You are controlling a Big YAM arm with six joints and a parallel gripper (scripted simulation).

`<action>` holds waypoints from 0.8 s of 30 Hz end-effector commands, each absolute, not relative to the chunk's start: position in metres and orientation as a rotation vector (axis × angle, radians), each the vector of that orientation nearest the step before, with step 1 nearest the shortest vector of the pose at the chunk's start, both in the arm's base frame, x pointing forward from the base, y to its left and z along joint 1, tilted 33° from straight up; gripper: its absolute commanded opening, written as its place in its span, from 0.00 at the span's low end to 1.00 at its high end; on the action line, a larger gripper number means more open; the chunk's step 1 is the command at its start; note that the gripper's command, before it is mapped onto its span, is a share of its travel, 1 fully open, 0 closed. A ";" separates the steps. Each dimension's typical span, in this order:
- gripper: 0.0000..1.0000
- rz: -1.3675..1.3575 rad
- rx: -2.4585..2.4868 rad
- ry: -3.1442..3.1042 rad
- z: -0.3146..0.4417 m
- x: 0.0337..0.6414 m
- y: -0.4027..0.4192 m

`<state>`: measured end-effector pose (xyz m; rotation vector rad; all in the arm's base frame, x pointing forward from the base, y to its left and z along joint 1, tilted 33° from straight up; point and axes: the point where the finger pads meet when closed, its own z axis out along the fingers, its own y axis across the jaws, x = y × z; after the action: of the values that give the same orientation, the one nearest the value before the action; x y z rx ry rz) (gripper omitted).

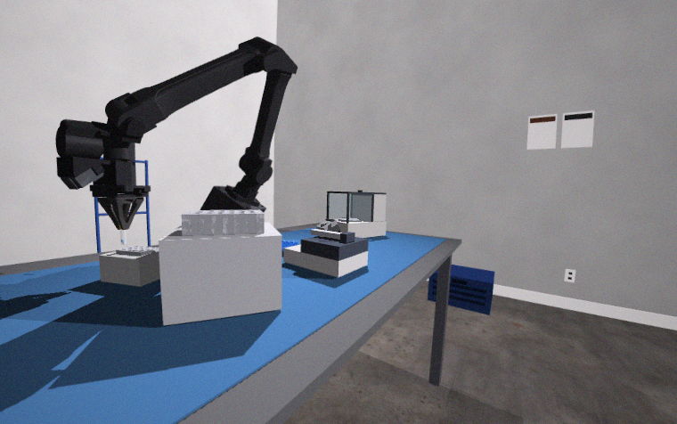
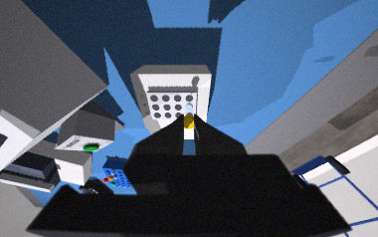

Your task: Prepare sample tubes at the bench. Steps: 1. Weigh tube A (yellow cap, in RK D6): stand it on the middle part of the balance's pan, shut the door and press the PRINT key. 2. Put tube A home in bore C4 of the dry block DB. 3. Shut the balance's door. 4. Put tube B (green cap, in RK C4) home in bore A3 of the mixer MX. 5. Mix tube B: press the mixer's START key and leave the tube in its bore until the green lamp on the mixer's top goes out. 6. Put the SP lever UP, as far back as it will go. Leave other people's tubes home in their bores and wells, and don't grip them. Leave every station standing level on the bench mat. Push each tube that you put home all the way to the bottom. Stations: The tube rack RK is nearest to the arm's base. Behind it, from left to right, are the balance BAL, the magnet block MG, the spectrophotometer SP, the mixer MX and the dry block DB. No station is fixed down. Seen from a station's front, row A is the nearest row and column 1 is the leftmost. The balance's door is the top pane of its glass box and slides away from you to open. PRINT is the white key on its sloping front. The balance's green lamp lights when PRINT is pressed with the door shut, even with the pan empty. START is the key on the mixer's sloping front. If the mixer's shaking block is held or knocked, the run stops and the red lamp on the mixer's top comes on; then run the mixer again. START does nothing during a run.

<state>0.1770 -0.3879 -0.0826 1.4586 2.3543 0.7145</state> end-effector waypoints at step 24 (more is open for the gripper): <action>0.09 0.678 1.455 2.340 -0.085 0.183 -0.400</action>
<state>0.1814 -0.3868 -0.0908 1.4602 2.3513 0.7113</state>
